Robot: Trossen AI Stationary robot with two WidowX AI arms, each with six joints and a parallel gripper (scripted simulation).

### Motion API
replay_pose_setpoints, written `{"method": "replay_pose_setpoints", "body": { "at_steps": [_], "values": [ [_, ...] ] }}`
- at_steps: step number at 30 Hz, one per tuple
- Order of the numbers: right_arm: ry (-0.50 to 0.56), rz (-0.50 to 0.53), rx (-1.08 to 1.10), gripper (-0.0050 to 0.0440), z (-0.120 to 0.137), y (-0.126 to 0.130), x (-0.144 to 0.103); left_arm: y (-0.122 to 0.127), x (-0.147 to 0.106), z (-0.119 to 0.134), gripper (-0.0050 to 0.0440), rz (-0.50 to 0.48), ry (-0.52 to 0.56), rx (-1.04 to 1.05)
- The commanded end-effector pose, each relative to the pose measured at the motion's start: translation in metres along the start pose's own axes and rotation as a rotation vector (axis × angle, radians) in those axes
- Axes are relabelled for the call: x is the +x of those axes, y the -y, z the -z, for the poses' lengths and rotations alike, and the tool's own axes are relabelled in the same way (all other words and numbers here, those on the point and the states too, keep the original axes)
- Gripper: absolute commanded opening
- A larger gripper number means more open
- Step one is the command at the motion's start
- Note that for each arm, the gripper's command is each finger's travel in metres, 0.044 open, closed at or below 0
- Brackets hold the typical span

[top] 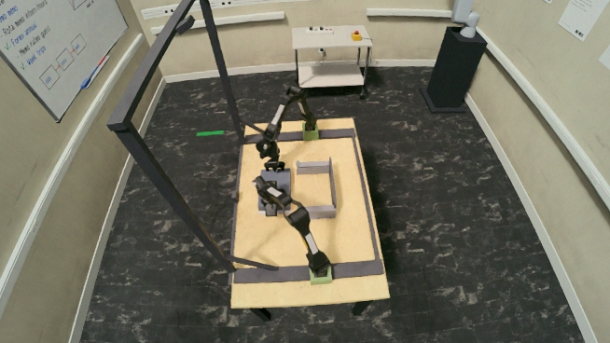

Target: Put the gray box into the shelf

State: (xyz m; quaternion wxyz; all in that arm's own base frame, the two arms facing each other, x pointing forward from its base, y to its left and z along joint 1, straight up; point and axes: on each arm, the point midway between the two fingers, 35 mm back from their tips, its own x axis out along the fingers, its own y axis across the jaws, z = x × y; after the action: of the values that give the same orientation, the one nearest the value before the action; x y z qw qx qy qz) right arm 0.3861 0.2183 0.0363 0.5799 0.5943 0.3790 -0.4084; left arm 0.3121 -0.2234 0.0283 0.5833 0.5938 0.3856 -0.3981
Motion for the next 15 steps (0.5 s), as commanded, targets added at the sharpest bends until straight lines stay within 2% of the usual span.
{"method": "replay_pose_setpoints", "body": {
  "at_steps": [1,3,13,15],
  "values": [
    [-0.026,-0.036,0.004,0.0169,0.0048,-0.0106,-0.0119,-0.004,-0.0009,-0.0046,0.0192,-0.015,0.014,0.005],
    [-0.028,-0.039,0.005,0.0169,0.0048,-0.0111,-0.0134,-0.0042,-0.0011,-0.005,0.0185,-0.016,0.015,0.004],
    [-0.029,-0.042,0.007,0.0102,0.0035,-0.0089,-0.0165,-0.0077,-0.0062,-0.006,0.0118,-0.028,0.023,-0.003],
    [-0.028,-0.04,0.006,0.0054,0.0031,-0.008,-0.0163,-0.0077,-0.0062,-0.006,0.0105,-0.028,0.023,-0.003]
  ]
}}
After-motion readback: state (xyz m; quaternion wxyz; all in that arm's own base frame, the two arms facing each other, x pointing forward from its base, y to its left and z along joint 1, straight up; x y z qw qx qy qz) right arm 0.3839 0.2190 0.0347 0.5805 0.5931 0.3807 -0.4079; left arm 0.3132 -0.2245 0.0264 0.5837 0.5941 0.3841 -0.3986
